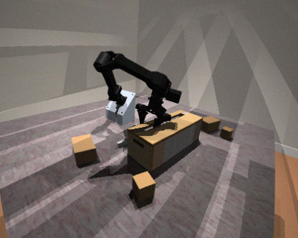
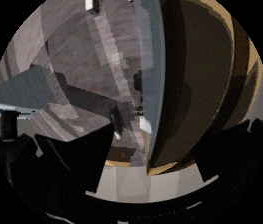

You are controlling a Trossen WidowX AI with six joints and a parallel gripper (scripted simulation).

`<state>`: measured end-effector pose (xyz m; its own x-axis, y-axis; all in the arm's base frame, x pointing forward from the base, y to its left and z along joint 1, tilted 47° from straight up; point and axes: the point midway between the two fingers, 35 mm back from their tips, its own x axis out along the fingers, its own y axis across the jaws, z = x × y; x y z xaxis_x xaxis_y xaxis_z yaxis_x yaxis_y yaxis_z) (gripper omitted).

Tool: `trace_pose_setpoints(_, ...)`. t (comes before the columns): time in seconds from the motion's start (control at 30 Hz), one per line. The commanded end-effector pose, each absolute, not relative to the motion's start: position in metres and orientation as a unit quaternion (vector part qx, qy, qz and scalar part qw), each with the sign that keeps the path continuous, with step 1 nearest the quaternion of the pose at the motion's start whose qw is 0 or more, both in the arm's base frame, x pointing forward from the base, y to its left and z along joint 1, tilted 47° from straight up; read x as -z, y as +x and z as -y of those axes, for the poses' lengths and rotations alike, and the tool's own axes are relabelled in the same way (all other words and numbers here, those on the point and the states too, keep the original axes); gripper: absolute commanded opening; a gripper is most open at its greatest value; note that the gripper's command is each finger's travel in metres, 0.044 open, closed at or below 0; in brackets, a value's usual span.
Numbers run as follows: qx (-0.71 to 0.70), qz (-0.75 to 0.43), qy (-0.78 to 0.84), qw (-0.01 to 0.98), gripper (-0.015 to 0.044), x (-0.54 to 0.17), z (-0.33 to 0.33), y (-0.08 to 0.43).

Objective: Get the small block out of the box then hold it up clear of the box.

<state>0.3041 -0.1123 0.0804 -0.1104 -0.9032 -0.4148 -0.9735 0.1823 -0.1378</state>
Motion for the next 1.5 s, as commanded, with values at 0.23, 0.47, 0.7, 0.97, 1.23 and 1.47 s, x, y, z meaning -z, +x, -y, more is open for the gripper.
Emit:
trace_pose_setpoints(0.23,-0.084,-0.742,-0.632,0.205,0.0400,-0.093,0.126,0.299)
trace_pose_setpoints(0.47,-0.084,-0.742,-0.632,0.205,0.0400,-0.101,0.133,0.296)
trace_pose_setpoints(0.7,-0.084,-0.742,-0.632,0.205,0.0400,-0.109,0.141,0.294)
trace_pose_setpoints(0.97,-0.084,-0.742,-0.633,0.205,0.0400,-0.116,0.148,0.292)
trace_pose_setpoints(1.23,-0.087,-0.742,-0.632,0.208,0.0400,-0.140,0.118,0.296)
trace_pose_setpoints(1.47,-0.085,-0.743,-0.631,0.207,0.0400,-0.158,0.100,0.296)
